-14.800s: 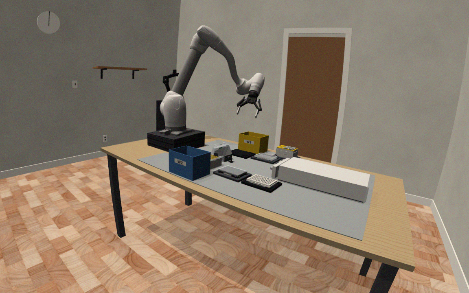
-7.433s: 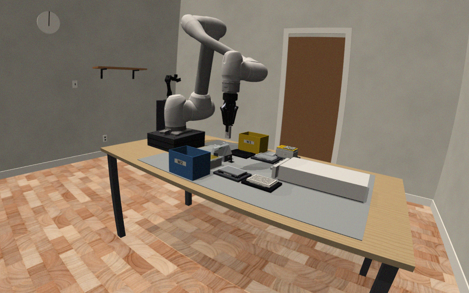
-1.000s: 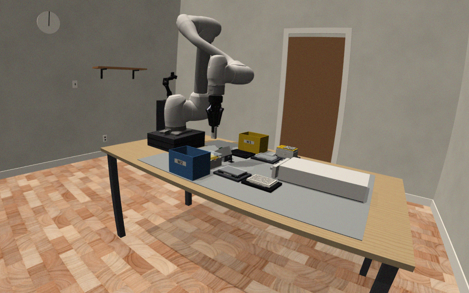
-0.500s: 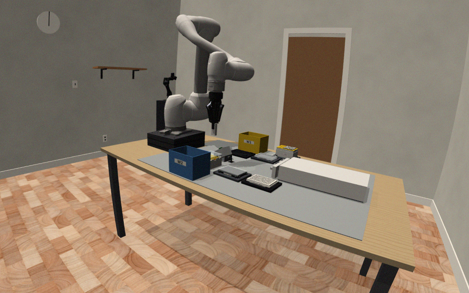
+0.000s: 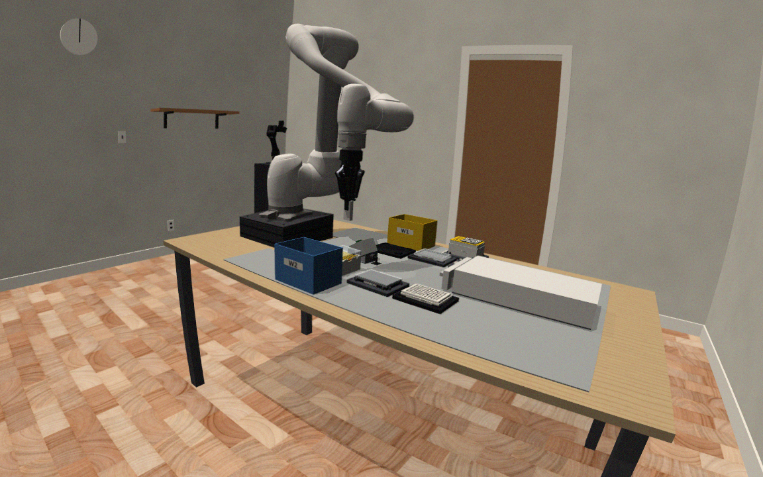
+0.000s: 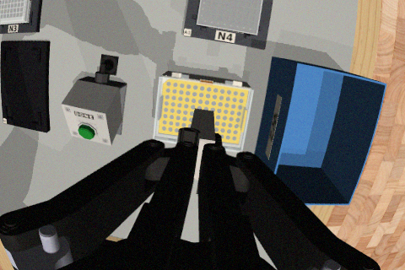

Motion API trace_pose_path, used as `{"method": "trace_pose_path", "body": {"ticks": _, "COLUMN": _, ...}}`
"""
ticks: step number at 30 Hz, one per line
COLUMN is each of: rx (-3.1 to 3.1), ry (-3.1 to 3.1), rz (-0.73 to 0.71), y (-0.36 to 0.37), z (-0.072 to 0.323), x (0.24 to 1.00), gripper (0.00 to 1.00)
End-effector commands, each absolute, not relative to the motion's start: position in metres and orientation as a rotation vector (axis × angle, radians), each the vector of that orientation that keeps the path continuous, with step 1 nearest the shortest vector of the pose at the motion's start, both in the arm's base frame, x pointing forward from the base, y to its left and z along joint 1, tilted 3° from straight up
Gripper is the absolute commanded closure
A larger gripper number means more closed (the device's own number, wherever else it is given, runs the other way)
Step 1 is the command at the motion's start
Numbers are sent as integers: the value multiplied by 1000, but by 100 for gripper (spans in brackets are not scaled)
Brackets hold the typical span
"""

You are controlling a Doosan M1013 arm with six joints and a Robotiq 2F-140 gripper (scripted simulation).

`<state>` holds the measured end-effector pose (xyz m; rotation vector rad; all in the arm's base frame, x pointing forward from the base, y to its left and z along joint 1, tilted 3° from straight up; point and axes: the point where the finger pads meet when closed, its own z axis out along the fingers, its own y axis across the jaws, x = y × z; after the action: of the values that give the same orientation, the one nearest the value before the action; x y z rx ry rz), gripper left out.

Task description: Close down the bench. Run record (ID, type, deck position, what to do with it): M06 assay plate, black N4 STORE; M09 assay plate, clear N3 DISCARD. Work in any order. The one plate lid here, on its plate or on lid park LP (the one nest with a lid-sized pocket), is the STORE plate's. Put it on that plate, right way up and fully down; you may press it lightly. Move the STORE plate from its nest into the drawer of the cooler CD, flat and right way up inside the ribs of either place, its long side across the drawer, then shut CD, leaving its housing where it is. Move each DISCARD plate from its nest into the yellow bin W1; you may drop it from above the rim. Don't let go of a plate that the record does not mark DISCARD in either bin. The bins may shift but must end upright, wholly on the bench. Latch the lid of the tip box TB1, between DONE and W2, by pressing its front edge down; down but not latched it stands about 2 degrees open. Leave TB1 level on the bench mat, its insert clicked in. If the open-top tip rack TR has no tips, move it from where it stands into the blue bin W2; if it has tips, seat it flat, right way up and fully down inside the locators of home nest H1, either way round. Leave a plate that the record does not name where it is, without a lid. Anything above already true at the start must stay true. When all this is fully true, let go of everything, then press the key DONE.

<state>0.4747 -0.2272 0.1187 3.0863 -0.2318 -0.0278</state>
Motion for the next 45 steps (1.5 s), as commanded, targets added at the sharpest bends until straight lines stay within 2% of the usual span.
{"method": "trace_pose_path", "body": {"ticks": 1, "rx": 3086, "ry": -232, "rz": -28, "y": -227, "z": 119, "x": 475, "gripper": 100}}
{"method": "trace_pose_path", "body": {"ticks": 7, "rx": 3086, "ry": -232, "rz": -28, "y": -227, "z": 119, "x": 475, "gripper": 100}}
{"method": "trace_pose_path", "body": {"ticks": 30, "rx": 3086, "ry": -232, "rz": -28, "y": -222, "z": 56, "x": 419, "gripper": 100}}
{"method": "trace_pose_path", "body": {"ticks": 45, "rx": 3086, "ry": -232, "rz": -28, "y": -222, "z": 54, "x": 418, "gripper": 100}}
